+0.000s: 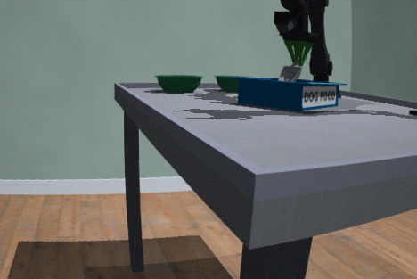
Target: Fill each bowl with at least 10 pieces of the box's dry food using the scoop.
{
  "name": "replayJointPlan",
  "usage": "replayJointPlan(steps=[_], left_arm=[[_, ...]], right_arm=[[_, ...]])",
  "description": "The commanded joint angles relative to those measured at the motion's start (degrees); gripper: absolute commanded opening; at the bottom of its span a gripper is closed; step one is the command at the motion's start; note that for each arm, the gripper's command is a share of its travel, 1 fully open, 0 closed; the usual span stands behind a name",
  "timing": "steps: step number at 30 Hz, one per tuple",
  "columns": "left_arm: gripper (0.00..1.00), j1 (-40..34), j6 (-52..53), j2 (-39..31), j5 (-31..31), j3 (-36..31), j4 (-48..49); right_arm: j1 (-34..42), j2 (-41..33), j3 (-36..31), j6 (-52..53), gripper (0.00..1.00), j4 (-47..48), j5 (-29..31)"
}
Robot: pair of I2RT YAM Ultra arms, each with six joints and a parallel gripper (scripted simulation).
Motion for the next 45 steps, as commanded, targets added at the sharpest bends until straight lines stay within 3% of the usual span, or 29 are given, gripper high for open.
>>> replayJointPlan(steps=[1,14,16,18,26,31,33,37,38,40,45], left_arm=[[1.0,0.0,0.0,-0.8,0.0,1.2,1.1],[1.0,0.0,0.0,-0.8,0.0,1.2,1.1],[1.0,0.0,0.0,-0.8,0.0,1.2,1.1],[1.0,0.0,0.0,-0.8,0.0,1.2,1.1],[1.0,0.0,0.0,-0.8,0.0,1.2,1.1],[1.0,0.0,0.0,-0.8,0.0,1.2,1.1],[1.0,0.0,0.0,-0.8,0.0,1.2,1.1],[1.0,0.0,0.0,-0.8,0.0,1.2,1.1],[1.0,0.0,0.0,-0.8,0.0,1.2,1.1],[1.0,0.0,0.0,-0.8,0.0,1.2,1.1],[1.0,0.0,0.0,-0.8,0.0,1.2,1.1]], right_arm=[[0.6,-2.9,3.2,0.6,0.0,-3.3,0.1],[-0.3,-3.7,-0.4,0.4,0.0,0.8,0.1],[0.3,-4.0,3.2,0.4,0.0,-0.7,-0.1],[0.9,-4.3,-1.5,0.9,0.0,0.8,0.0],[1.3,-6.8,-5.3,1.4,0.0,2.2,0.1],[0.6,-6.9,-2.2,1.2,0.0,2.0,0.1],[0.7,-6.7,-5.6,1.2,0.0,2.3,0.1],[0.7,-7.2,-6.4,1.1,0.0,2.6,0.1],[1.5,-7.2,-3.2,1.2,0.0,0.7,-0.1],[0.5,-7.4,-2.7,0.6,0.0,2.8,0.0],[0.8,-4.9,-5.5,0.7,0.0,3.1,-0.1]])
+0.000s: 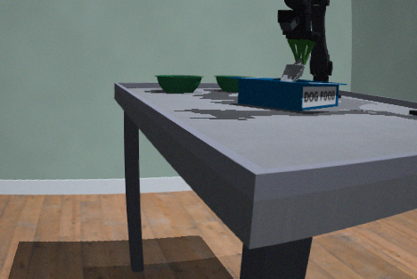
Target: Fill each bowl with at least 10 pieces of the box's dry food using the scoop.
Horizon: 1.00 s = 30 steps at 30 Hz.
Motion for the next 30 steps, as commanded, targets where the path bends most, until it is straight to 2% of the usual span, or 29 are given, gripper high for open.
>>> replayJointPlan(steps=[1,6,7,10,12,15,19,20,30], left_arm=[[1.0,0.0,0.0,-0.8,0.0,1.2,1.1],[1.0,0.0,0.0,-0.8,0.0,1.2,1.1],[1.0,0.0,0.0,-0.8,0.0,1.2,1.1],[1.0,0.0,0.0,-0.8,0.0,1.2,1.1],[1.0,0.0,0.0,-0.8,0.0,1.2,1.1],[1.0,0.0,0.0,-0.8,0.0,1.2,1.1],[1.0,0.0,0.0,-0.8,0.0,1.2,1.1],[1.0,0.0,0.0,-0.8,0.0,1.2,1.1],[1.0,0.0,0.0,-0.8,0.0,1.2,1.1]], right_arm=[[0.1,-0.2,-0.4,-0.1,0.0,1.7,-0.1],[-0.7,0.7,-2.2,-0.5,0.0,3.4,0.0],[-0.3,0.7,-0.3,-0.6,0.0,3.4,0.0],[-0.8,-0.1,-0.1,-0.6,0.0,3.7,0.1],[0.0,-0.6,-2.6,-0.1,0.0,3.7,0.0],[-0.1,-0.8,0.8,-0.3,0.0,2.6,0.0],[-0.2,-0.1,-0.3,-0.2,0.0,3.2,0.0],[-1.0,2.2,1.3,-0.7,0.0,3.8,0.0],[-1.1,3.7,2.9,-1.1,0.0,3.9,0.1]])
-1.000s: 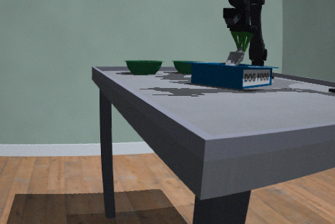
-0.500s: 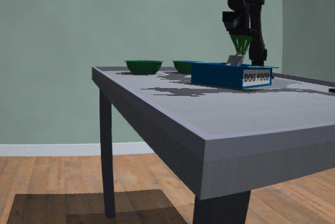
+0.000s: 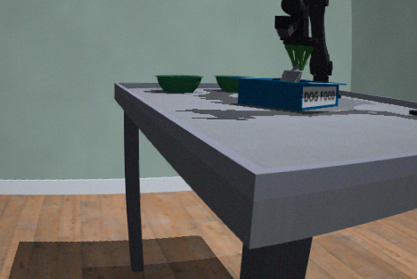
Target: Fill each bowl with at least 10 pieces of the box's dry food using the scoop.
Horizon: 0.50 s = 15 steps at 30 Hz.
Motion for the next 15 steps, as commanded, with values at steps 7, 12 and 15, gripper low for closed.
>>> replayJointPlan(steps=[7,12,15], left_arm=[[1.0,0.0,0.0,-0.8,0.0,1.2,1.1],[1.0,0.0,0.0,-0.8,0.0,1.2,1.1],[1.0,0.0,0.0,-0.8,0.0,1.2,1.1]], right_arm=[[-0.9,1.6,3.4,-0.7,0.0,1.1,0.0],[-0.3,2.7,3.8,-0.8,0.0,1.6,-0.5],[-1.1,2.9,0.6,-0.9,0.0,1.8,-0.5]])
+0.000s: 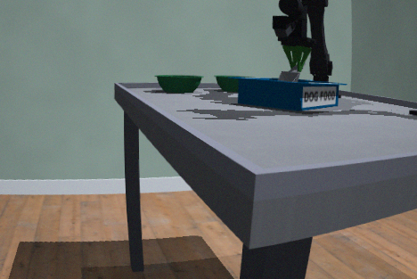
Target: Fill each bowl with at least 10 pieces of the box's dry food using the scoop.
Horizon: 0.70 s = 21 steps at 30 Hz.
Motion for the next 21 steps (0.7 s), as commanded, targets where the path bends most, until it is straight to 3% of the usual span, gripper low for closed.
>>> replayJointPlan(steps=[1,21], left_arm=[[1.0,0.0,0.0,-0.8,0.0,1.2,1.1],[1.0,0.0,0.0,-0.8,0.0,1.2,1.1]], right_arm=[[0.5,-1.8,2.1,0.0,0.0,0.3,0.1],[0.8,-4.2,5.8,0.8,0.0,-8.7,0.1]])
